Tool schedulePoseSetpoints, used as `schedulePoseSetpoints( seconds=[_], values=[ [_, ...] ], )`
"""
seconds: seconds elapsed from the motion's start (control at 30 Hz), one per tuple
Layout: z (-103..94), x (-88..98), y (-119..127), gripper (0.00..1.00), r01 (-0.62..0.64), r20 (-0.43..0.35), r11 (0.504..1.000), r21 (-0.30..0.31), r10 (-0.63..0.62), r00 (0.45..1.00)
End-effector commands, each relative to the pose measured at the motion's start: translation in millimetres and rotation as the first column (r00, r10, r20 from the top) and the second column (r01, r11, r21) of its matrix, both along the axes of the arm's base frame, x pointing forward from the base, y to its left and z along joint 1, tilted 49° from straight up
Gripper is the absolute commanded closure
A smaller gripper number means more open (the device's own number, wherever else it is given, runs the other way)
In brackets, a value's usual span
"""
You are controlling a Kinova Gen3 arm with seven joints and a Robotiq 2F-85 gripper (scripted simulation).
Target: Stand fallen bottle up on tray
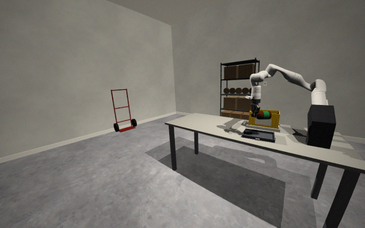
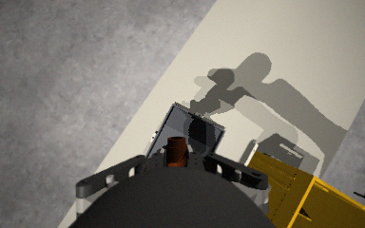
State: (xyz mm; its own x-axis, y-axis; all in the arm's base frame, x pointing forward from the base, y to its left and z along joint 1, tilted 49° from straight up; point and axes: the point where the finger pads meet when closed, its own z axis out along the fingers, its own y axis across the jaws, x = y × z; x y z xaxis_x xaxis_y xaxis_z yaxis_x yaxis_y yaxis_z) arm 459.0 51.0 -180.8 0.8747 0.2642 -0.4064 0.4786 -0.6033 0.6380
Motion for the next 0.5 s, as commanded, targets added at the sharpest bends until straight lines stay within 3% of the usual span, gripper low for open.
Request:
schedulePoseSetpoints(
  seconds=[0.0, 0.47],
  values=[
    [0.8, 0.8, 1.7, 1.0, 0.002, 0.007, 1.0, 0.001, -0.002, 1.0],
    [0.8, 0.8, 1.7, 1.0, 0.008, 0.014, 1.0, 0.0, -0.008, 1.0]
  ],
)
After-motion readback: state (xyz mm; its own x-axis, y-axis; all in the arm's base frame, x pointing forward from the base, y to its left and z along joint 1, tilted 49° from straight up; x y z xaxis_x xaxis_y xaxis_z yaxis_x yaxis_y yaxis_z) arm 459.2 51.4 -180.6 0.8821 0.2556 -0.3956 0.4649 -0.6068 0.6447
